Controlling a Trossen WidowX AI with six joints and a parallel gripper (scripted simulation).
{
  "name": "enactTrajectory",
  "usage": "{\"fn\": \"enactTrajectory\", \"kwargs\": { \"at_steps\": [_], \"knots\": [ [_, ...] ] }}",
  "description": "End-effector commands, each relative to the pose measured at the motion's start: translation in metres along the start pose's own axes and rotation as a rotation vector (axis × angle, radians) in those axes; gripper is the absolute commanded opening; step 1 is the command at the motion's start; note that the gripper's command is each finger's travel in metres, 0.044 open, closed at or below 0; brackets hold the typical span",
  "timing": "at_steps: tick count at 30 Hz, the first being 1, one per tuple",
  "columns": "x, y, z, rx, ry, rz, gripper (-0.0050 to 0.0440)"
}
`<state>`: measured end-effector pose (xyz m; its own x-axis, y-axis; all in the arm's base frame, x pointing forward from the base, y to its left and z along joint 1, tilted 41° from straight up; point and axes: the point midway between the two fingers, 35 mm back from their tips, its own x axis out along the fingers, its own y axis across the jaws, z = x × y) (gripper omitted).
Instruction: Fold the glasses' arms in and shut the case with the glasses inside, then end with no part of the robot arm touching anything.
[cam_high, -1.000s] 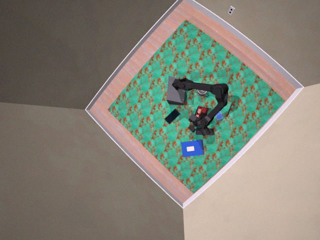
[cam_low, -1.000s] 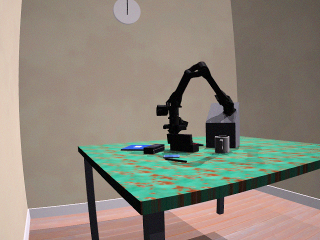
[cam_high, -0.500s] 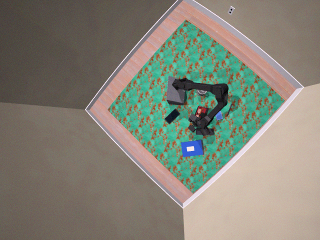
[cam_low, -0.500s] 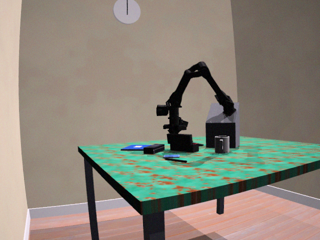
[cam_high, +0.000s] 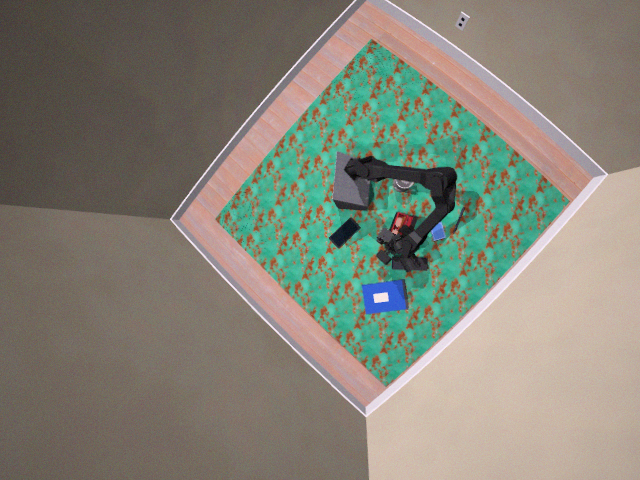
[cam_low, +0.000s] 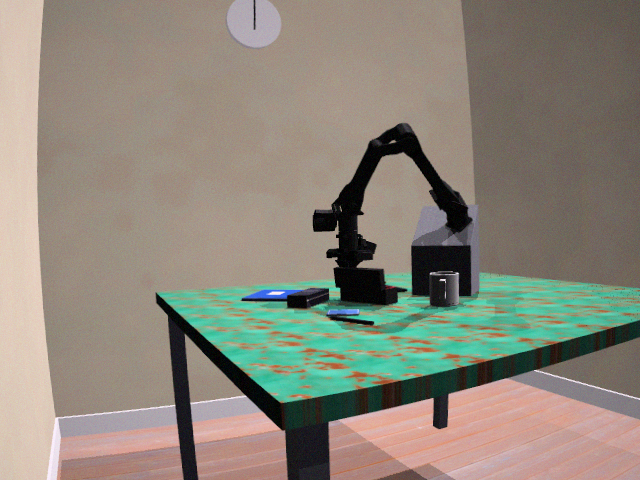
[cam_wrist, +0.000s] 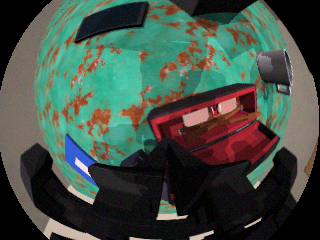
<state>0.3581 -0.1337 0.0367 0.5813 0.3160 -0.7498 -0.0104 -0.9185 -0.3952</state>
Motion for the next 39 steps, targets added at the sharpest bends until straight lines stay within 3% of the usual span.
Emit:
{"fn": "enactTrajectory", "kwargs": {
  "at_steps": [1, 10, 39],
  "knots": [
    [0.001, 0.000, 0.001, 0.000, -0.003, -0.001, 0.0000],
    [-0.013, -0.036, 0.015, 0.000, -0.003, -0.001, 0.0000],
    [-0.016, -0.104, 0.041, 0.000, -0.003, -0.001, 0.0000]
  ]
}}
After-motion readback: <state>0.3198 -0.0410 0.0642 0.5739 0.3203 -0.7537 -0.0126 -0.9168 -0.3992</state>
